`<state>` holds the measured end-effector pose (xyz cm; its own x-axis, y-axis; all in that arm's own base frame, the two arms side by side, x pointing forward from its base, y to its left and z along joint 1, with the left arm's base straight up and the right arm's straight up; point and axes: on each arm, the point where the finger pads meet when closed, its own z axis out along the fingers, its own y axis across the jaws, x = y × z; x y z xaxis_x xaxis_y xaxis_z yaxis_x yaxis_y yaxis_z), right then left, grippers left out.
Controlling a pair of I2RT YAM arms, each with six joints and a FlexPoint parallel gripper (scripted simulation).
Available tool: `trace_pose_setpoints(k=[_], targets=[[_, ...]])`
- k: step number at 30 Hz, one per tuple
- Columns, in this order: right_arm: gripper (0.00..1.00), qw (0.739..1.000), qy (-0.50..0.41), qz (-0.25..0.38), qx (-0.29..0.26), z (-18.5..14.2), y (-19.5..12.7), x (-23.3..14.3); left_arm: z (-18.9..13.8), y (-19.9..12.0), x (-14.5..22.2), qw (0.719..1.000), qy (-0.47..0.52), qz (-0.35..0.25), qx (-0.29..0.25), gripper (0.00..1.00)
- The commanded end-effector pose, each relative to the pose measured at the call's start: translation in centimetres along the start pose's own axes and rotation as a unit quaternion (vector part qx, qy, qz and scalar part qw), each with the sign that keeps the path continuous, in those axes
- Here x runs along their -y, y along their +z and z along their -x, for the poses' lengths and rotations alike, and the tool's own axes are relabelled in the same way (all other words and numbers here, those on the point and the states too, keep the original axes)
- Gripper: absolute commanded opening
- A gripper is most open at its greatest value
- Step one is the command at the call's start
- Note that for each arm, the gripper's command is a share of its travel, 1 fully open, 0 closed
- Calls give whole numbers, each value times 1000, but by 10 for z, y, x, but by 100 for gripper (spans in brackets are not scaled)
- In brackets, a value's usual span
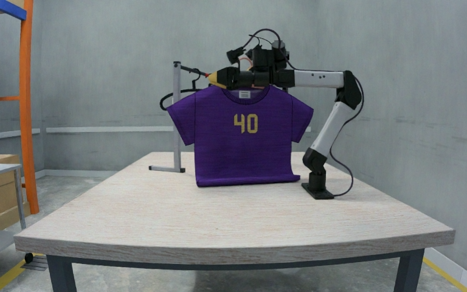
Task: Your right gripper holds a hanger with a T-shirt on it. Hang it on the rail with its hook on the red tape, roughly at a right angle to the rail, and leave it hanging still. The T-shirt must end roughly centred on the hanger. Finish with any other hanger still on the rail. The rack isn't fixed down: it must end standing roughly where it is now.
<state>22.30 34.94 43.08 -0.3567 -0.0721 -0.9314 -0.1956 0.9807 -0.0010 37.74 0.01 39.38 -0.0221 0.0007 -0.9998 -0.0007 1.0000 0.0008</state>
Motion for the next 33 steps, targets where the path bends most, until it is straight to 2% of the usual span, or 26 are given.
trace_pose_setpoints(k=[1,24,33], targets=[[0,1000,10,3,6,7,-4,4,8,-2,0,1000,0,0,11,100],[0,1000,14,3,12,10,-4,3,8,-2,0,1000,0,0,11,100],[0,999,19,24,13,15,-8,27,8,-2,0,1000,0,0,11,100]])
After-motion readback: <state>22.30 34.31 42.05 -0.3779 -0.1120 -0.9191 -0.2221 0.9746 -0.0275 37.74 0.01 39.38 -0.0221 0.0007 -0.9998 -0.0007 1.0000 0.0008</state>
